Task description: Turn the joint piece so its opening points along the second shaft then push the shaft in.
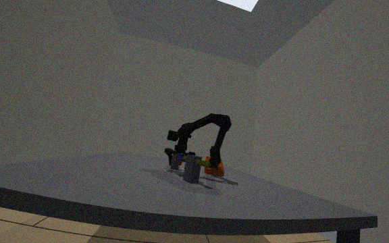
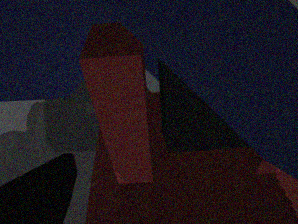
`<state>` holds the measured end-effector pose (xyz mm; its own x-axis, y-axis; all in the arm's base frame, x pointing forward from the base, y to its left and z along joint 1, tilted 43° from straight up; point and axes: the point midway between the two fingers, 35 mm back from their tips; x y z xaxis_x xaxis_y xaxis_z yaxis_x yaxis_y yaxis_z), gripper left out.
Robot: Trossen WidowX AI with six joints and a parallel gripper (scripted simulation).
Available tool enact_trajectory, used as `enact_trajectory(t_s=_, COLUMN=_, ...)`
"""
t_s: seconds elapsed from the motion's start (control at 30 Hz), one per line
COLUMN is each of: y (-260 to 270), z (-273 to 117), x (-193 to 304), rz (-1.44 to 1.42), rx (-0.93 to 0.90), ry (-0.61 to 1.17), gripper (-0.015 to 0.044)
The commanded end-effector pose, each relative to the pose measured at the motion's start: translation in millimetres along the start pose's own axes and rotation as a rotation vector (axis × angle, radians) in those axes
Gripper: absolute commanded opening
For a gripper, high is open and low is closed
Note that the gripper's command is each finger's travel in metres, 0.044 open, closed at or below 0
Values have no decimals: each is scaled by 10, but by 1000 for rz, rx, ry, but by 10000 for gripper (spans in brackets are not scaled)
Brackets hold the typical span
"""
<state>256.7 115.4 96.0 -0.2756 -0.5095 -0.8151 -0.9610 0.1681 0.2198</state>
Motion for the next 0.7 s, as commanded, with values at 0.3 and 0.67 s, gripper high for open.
enact_trajectory(t_s=0.3, y=7, z=41, x=-6, rz=2, rx=-1, ry=-4, gripper=204)
enact_trajectory(t_s=0.67, y=7, z=41, x=-6, rz=2, rx=-1, ry=-4, gripper=182)
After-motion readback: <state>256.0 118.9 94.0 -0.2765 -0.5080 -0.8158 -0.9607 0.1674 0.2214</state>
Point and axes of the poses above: the point midway between the two fingers, 35 mm back from their tips, its own z axis out along the fingers, its own y axis across the jaws, x = y × z, and after that the axes turned 4 degrees about z, right-handed
